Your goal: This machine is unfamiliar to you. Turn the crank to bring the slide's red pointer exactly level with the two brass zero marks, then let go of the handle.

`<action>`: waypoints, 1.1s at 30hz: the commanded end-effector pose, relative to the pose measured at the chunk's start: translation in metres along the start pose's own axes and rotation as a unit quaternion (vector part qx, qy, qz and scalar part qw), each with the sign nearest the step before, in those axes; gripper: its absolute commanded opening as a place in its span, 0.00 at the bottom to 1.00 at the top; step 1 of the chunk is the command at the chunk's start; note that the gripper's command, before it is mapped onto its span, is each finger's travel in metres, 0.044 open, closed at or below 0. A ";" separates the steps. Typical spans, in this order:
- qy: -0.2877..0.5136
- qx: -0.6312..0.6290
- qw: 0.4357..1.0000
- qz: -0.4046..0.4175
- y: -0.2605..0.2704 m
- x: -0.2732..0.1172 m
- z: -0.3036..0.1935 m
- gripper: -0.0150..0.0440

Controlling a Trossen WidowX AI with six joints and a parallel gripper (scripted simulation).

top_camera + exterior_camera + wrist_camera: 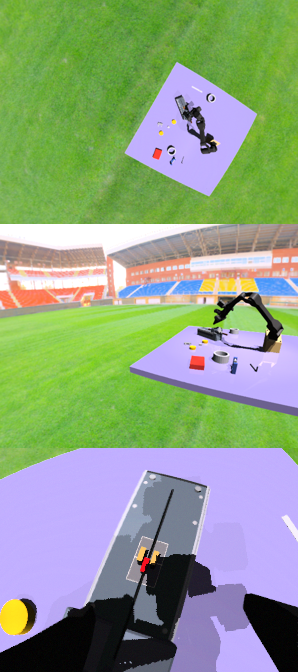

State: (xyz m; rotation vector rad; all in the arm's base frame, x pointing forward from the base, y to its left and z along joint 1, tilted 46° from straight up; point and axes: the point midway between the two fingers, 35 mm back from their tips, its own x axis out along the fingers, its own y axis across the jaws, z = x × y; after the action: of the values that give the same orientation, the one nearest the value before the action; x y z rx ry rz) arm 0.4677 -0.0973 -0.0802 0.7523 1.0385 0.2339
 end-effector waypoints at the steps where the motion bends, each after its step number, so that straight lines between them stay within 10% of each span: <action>1: 0.001 0.002 1.000 0.002 0.001 -0.001 0.000 1.00; 33: -0.041 0.104 0.990 -0.089 0.042 -0.090 -0.026 1.00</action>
State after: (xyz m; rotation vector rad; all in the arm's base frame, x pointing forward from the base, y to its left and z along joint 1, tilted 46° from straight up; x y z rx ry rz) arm 0.4175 -0.1075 -0.0021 0.8273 1.0538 -0.0170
